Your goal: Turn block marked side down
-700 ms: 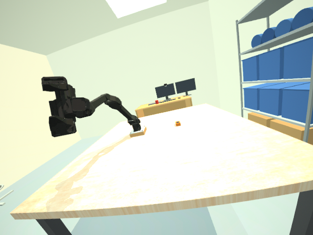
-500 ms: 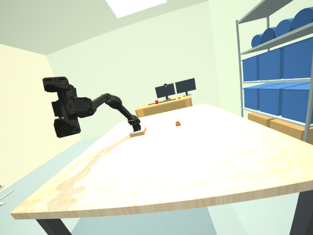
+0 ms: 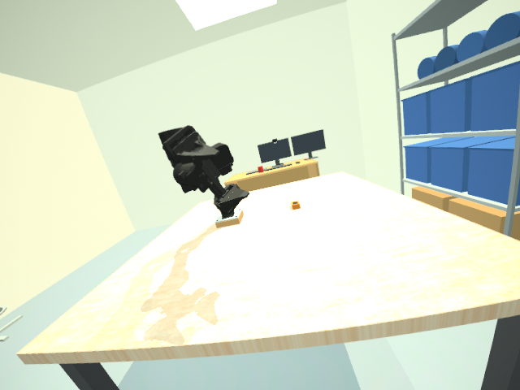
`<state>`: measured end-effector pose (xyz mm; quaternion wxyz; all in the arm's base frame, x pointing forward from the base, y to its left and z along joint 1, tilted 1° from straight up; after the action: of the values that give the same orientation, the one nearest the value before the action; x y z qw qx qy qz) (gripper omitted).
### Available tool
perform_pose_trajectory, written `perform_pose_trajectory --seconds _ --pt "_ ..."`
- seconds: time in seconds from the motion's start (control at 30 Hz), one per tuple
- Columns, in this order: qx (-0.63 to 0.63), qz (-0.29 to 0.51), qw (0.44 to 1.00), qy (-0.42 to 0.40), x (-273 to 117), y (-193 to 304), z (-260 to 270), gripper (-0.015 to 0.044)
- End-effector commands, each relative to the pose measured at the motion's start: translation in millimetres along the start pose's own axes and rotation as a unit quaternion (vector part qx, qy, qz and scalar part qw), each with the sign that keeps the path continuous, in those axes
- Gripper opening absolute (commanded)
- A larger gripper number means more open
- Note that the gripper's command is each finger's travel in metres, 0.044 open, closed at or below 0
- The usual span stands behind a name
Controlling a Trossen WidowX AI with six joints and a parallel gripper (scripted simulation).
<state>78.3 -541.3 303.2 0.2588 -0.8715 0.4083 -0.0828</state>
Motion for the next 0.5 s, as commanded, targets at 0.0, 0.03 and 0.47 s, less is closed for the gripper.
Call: perform_pose_trajectory --seconds 0.0,0.03,0.47 --pt "0.082 0.000 0.995 -0.063 24.3 -47.9 37.5 0.0440" --pt "0.098 0.001 0.992 -0.079 28.9 -58.3 47.1 0.0440" --pt "0.260 0.076 0.919 -0.288 45.3 -194.0 178.6 0.0440"
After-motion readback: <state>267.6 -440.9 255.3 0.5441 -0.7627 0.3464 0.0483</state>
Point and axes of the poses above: the point midway between the two fingers, 35 mm back from their tips, its own x axis out along the fingers, its own z axis across the jaws, y = z × x, the point moved 9 cm from there along -x, back along the fingers, and after that the axes turned 6 degrees about x, right-handed, at the moved point
